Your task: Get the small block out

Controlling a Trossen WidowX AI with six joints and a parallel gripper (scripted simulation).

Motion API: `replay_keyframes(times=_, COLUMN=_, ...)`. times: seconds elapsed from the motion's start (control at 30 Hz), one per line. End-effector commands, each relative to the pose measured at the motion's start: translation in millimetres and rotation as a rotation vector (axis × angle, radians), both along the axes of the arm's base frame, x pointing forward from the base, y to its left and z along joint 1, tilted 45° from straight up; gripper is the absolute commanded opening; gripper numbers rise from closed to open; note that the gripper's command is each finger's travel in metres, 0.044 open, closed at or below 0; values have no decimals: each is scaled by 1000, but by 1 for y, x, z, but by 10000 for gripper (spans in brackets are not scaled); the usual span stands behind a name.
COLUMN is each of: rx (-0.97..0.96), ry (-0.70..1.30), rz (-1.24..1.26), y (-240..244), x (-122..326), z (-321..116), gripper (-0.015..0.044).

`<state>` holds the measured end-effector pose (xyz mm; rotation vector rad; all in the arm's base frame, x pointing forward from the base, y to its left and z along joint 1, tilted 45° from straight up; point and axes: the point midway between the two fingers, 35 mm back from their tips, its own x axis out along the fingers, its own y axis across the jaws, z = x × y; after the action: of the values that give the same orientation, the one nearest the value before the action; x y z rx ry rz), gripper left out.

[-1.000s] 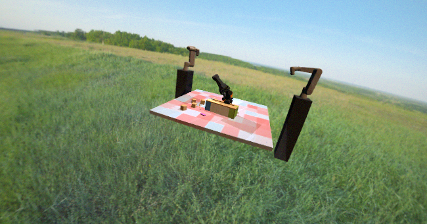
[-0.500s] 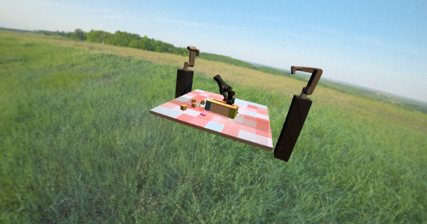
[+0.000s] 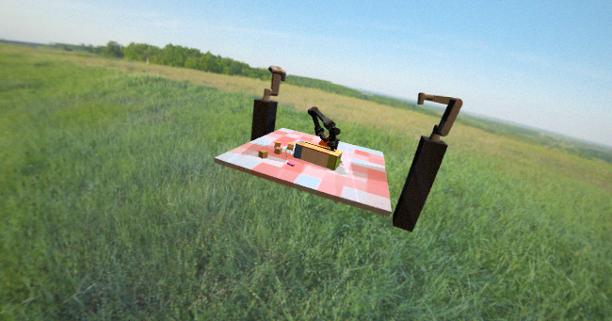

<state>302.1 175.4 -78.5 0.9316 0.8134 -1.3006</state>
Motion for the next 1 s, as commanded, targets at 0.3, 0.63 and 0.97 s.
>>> replay_keyframes(times=0.3, rx=-37, ry=83, rz=265, y=29, x=-6, z=24, gripper=295)
replay_keyframes(times=0.63, rx=-287, ry=547, rz=1218, y=37, x=-18, z=17, gripper=285)
replay_keyframes(times=0.97, rx=-523, ry=1010, rz=1947, y=45, x=-26, z=11, gripper=285)
